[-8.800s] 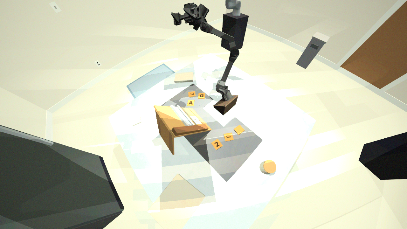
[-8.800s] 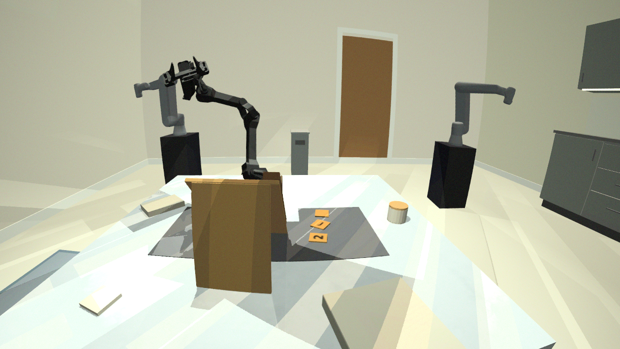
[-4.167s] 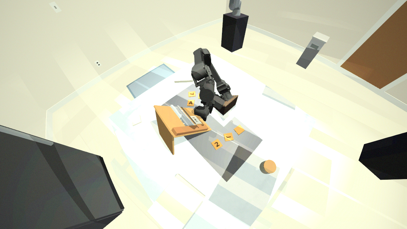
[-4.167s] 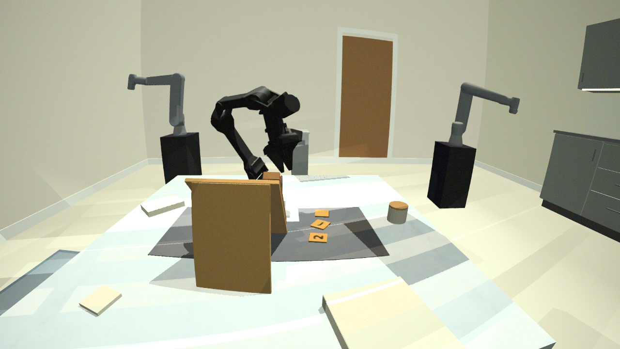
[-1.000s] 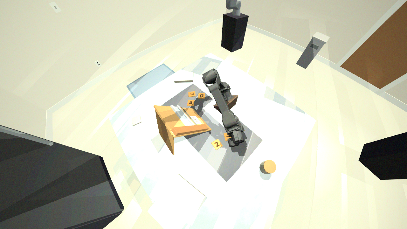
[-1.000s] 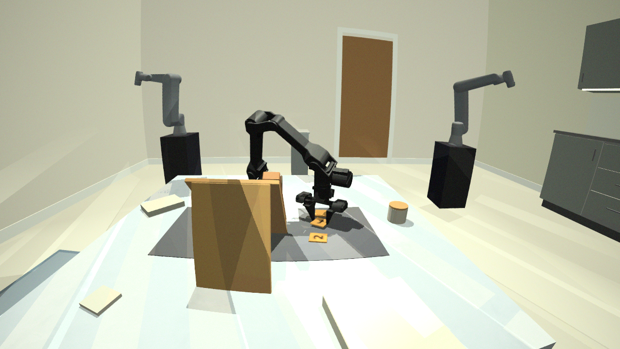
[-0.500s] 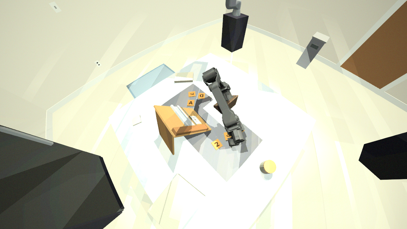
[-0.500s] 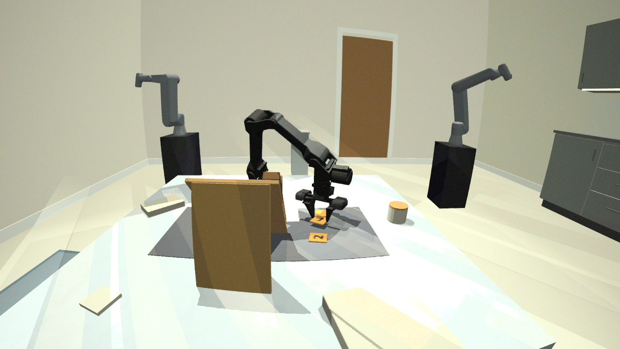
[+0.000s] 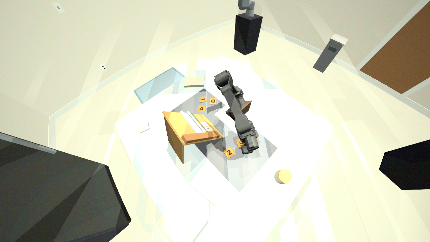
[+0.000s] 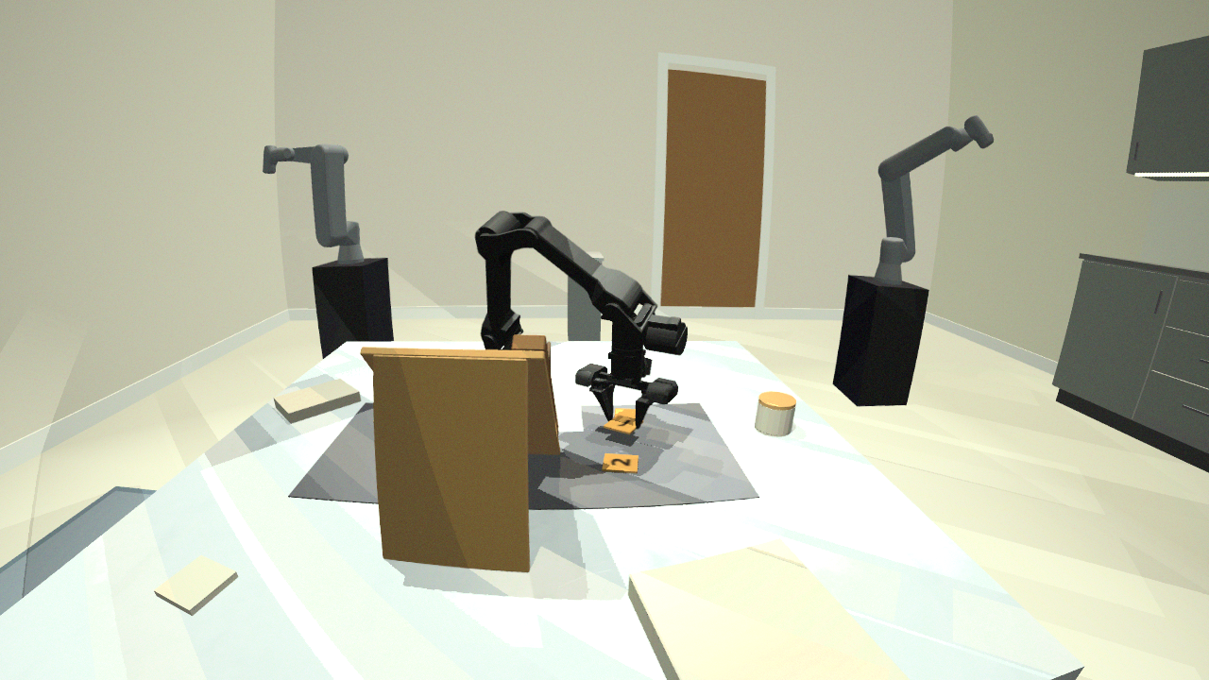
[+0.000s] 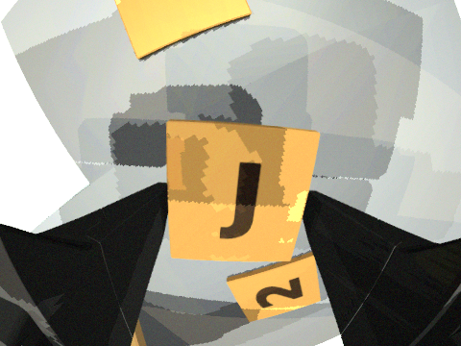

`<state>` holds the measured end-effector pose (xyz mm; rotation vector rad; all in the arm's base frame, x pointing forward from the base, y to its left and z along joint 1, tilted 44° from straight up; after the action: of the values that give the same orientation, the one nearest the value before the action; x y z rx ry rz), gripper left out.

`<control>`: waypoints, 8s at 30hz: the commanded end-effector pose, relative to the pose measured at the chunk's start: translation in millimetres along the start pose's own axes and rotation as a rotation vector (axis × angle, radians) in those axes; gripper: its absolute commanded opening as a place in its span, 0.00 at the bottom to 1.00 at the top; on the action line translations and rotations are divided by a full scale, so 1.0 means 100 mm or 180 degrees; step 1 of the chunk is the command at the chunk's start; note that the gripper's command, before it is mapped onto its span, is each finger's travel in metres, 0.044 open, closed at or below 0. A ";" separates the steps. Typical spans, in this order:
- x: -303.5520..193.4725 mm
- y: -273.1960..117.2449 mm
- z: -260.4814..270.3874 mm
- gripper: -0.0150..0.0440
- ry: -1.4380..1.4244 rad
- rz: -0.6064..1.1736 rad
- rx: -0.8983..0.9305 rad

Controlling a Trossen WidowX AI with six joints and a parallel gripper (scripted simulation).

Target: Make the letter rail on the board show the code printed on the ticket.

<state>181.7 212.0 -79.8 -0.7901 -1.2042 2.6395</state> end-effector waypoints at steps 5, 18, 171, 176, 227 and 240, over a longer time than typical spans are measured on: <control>-0.15 -0.15 0.00 0.25 0.0337 -0.0110 -0.0222; -0.61 -0.59 0.07 0.25 0.1310 -0.0454 -0.0849; -3.09 -0.90 3.17 0.25 0.7681 -0.0962 -0.3449; -3.08 -0.90 3.15 0.25 0.7681 -0.0963 -0.3449; -2.95 -0.89 2.92 0.25 0.7682 -0.0969 -0.3444; -2.91 -0.89 2.87 0.25 0.7682 -0.0970 -0.3443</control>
<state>275.3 -15.2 261.6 -2.0988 -1.0627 -0.4815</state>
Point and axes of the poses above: the point midway between the two fingers, 35 mm back from their tips, its own y axis out along the fingers, its own z axis across the jaws, x = y × z, the point moved 8 cm from there along -y, back along the fingers, and after that the axes turned 2 degrees about y, right-handed, at the moved point
